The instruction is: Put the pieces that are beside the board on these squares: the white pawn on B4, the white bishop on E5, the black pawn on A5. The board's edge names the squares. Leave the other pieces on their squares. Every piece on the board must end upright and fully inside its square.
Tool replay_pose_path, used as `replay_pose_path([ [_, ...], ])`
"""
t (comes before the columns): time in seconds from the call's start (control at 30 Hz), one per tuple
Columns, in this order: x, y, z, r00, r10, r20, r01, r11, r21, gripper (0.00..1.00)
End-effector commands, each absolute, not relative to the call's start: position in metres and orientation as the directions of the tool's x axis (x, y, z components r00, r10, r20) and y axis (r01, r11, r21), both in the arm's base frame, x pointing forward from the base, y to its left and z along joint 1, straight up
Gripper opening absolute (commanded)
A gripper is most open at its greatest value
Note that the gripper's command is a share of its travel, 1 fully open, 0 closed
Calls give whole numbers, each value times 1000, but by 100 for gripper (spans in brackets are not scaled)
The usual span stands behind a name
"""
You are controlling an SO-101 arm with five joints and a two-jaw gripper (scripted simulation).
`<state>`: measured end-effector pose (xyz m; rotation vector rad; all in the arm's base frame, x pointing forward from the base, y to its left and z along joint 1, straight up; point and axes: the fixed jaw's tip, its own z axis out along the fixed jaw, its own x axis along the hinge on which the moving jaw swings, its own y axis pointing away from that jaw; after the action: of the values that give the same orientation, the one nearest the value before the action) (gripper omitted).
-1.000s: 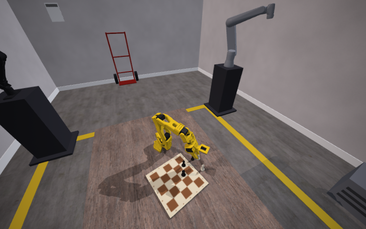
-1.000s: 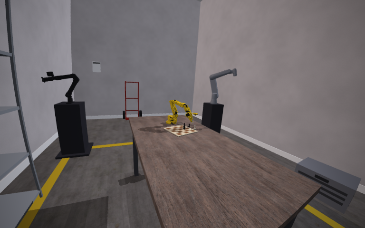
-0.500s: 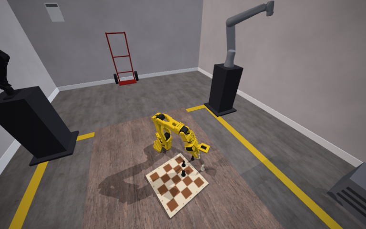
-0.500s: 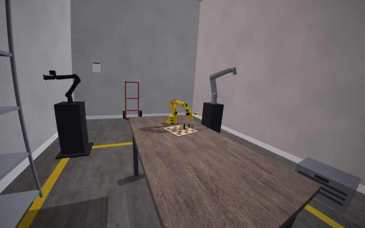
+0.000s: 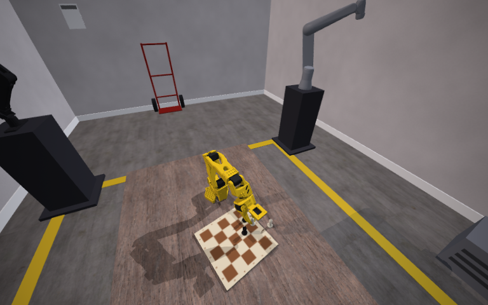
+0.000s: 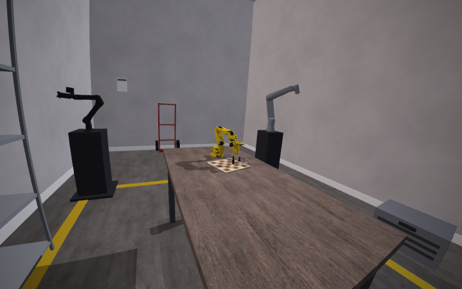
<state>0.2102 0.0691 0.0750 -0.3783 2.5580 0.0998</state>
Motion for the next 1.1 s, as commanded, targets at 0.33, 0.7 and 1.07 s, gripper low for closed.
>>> replay_pose_path([
  [0.33,259,-27,75,-845,103,-524,124,992,-6,0],
  [0.7,260,-29,75,-845,107,-524,130,992,-6,0],
  [1.07,259,-29,71,-845,107,-524,129,992,-6,0],
])
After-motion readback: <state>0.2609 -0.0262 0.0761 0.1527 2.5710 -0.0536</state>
